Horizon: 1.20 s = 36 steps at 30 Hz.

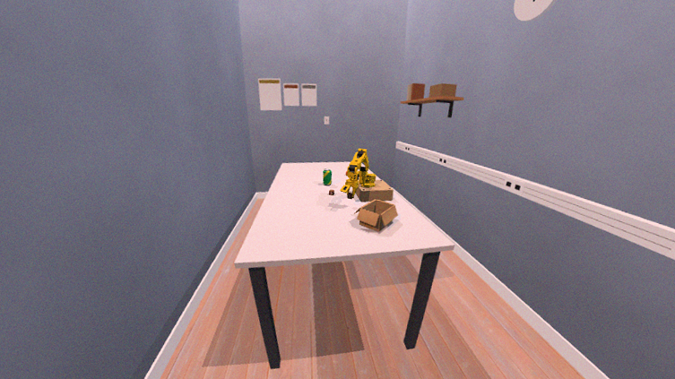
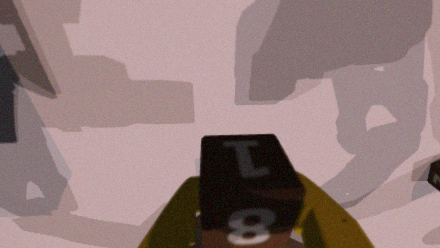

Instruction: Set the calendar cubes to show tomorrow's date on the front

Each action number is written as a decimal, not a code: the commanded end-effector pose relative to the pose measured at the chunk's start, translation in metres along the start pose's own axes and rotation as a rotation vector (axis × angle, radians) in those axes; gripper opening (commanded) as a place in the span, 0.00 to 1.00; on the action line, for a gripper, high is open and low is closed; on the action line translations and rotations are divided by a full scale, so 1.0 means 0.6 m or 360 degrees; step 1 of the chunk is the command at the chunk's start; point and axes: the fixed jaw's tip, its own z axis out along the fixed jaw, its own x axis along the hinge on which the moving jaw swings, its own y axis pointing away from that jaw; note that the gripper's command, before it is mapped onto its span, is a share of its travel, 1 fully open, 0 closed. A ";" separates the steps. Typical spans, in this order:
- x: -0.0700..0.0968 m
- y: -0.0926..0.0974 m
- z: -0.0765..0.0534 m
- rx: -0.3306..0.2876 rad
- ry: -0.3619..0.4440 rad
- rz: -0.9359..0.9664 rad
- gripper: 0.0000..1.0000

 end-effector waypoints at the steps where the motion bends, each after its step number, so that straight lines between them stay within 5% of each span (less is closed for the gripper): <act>1: -0.006 0.004 -0.009 -0.0013 -0.0039 0.0005 0.00; 14: -0.013 -0.019 -0.009 -0.0011 -0.0038 0.0111 0.00; 22: -0.027 -0.135 -0.008 -0.0007 -0.0035 0.0616 0.00; 24: -0.027 -0.135 -0.008 -0.0007 -0.0035 0.0616 0.00; 30: -0.011 -0.231 -0.007 -0.0004 -0.0031 0.1028 0.00; 36: 0.005 -0.273 -0.006 -0.0002 -0.0029 0.1217 0.00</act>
